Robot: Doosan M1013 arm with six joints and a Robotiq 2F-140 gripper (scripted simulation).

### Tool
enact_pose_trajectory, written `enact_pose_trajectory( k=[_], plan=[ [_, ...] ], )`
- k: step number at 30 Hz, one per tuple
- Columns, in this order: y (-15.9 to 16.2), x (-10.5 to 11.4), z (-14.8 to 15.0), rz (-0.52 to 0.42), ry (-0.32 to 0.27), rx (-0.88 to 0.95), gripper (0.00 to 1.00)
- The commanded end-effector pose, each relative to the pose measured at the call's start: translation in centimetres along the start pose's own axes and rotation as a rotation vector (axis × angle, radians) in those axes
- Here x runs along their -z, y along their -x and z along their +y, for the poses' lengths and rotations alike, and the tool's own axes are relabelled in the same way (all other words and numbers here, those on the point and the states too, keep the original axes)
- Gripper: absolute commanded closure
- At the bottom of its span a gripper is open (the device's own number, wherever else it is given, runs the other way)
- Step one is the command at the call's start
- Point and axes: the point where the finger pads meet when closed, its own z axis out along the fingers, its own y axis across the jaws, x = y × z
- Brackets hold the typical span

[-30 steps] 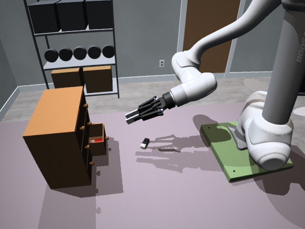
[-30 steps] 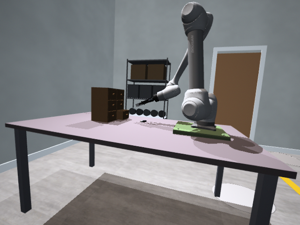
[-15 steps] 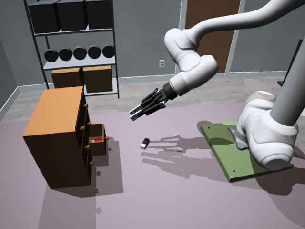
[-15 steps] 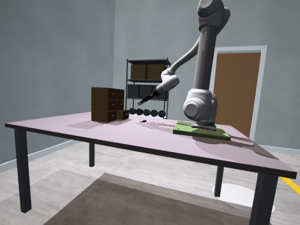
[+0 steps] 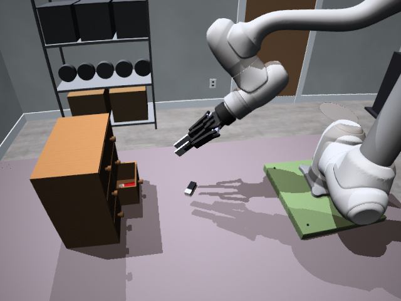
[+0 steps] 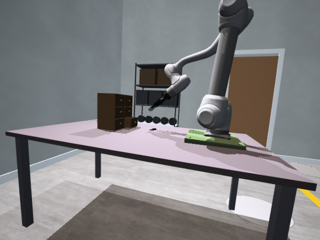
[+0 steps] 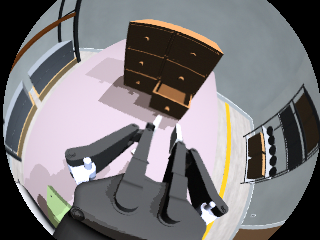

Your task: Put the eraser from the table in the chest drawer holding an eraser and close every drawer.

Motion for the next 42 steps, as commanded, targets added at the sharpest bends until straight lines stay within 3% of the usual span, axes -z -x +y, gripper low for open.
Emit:
enact_pose_trajectory(
  k=[1, 6, 10, 19, 27, 29, 30, 38, 42],
  plan=[
    [-0.1, 0.8, 0.0, -0.161, -0.059, -0.006, 0.80],
    [-0.1, 2.2, 0.1, -0.281, -0.058, -0.003, 0.80],
    [-0.3, 4.1, 0.2, -0.292, -0.036, 0.007, 0.80],
    [-0.4, 7.0, 0.4, -0.322, -0.047, 0.022, 0.80],
    [-0.5, 8.7, 0.5, -0.466, -0.087, 0.028, 0.80],
    [-0.5, 8.7, 0.5, -0.466, -0.087, 0.028, 0.80],
    [-0.5, 8.8, 0.5, -0.558, -0.090, 0.024, 0.80],
    [-0.6, 8.9, 0.5, -0.858, -0.057, 0.014, 0.80],
    [-0.6, 8.9, 0.5, -0.858, -0.057, 0.014, 0.80]
  ],
)
